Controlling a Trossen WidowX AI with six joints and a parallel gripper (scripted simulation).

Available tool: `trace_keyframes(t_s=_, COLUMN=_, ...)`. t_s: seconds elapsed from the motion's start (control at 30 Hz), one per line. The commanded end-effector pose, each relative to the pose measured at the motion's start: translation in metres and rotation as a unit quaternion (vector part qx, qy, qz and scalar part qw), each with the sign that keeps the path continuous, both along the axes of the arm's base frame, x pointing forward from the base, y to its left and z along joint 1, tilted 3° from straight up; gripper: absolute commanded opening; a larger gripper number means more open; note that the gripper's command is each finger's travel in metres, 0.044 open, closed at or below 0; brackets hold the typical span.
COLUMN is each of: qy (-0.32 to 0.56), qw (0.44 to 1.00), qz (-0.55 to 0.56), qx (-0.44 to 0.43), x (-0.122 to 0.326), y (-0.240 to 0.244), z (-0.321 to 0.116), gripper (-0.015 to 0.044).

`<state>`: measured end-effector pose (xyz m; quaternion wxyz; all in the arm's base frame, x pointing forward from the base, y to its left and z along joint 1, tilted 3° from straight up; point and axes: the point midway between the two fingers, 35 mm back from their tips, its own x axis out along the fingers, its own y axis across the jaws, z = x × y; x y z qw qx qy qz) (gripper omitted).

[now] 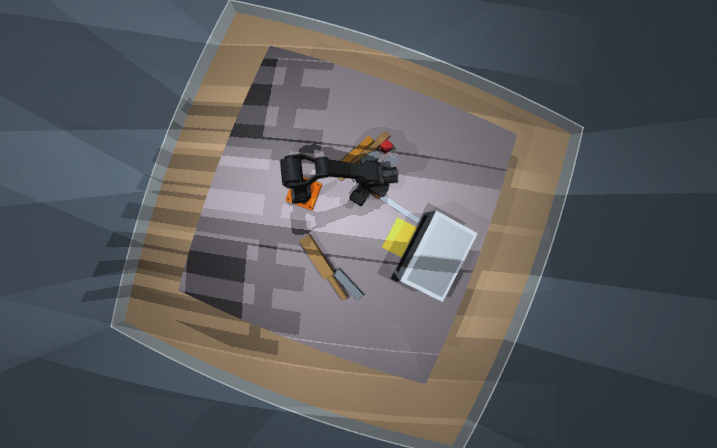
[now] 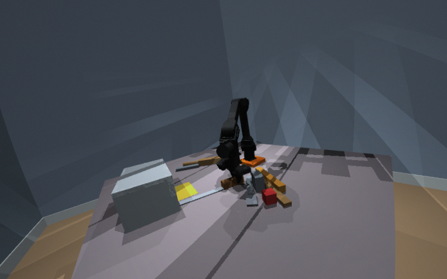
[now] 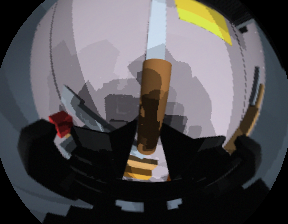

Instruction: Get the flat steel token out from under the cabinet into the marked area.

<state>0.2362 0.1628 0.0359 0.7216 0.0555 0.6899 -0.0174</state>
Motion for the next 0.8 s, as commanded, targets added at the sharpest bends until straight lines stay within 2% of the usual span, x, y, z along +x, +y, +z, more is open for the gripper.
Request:
trace_keyframes(t_s=0.0, qy=0.000, qw=1.000, qz=0.000, qx=0.000, x=0.000, y=0.000, z=0.000, gripper=0.0118)
trace_keyframes(t_s=0.17, qy=0.000, qw=1.000, qz=0.000, qx=0.000, x=0.000, y=0.000, z=0.000, gripper=0.0085)
trace_keyframes(t_s=0.27, qy=0.000, qw=1.000, qz=0.000, qx=0.000, x=0.000, y=0.000, z=0.000, gripper=0.0006)
trace_keyframes(t_s=0.3, qy=0.000, qw=1.000, qz=0.000, qx=0.000, x=0.000, y=0.000, z=0.000, gripper=0.0000)
trace_keyframes(t_s=0.77, qy=0.001, qw=1.000, qz=-0.001, qx=0.000, x=-0.012, y=0.002, z=0.001, gripper=0.0000)
